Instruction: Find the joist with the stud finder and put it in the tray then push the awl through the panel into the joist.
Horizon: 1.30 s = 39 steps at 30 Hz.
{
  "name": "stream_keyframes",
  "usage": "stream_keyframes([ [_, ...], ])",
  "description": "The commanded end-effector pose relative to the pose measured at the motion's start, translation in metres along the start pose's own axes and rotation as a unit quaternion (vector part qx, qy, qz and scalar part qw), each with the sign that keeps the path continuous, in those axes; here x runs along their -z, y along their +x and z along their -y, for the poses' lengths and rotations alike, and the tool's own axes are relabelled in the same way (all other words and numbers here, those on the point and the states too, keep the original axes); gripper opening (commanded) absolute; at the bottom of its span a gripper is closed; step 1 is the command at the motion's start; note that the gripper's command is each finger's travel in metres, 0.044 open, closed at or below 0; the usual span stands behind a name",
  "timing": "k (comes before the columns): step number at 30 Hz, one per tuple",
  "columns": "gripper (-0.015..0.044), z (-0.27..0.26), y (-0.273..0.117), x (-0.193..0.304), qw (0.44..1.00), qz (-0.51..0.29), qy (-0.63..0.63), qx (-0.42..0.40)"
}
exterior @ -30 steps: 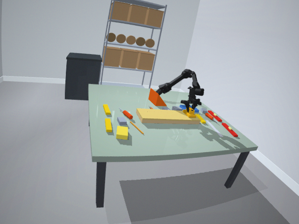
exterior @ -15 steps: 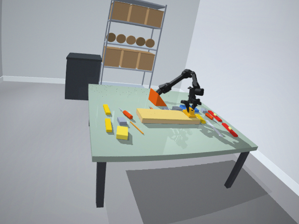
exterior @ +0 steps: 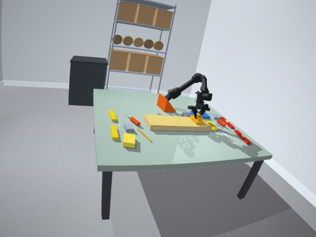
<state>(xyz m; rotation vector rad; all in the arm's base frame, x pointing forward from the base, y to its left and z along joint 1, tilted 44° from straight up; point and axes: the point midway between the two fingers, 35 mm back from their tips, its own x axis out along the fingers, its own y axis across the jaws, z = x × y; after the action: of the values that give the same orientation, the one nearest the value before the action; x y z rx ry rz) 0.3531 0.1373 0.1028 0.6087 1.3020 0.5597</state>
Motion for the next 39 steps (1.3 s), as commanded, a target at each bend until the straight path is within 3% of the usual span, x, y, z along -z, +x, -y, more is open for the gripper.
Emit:
stream_keyframes([
  [1, 0.0, 0.01, 0.001, 0.001, 1.0, -0.001, 0.002, 0.0],
  [39, 0.0, 0.093, 0.001, 0.002, 1.0, -0.002, 0.002, 0.002],
])
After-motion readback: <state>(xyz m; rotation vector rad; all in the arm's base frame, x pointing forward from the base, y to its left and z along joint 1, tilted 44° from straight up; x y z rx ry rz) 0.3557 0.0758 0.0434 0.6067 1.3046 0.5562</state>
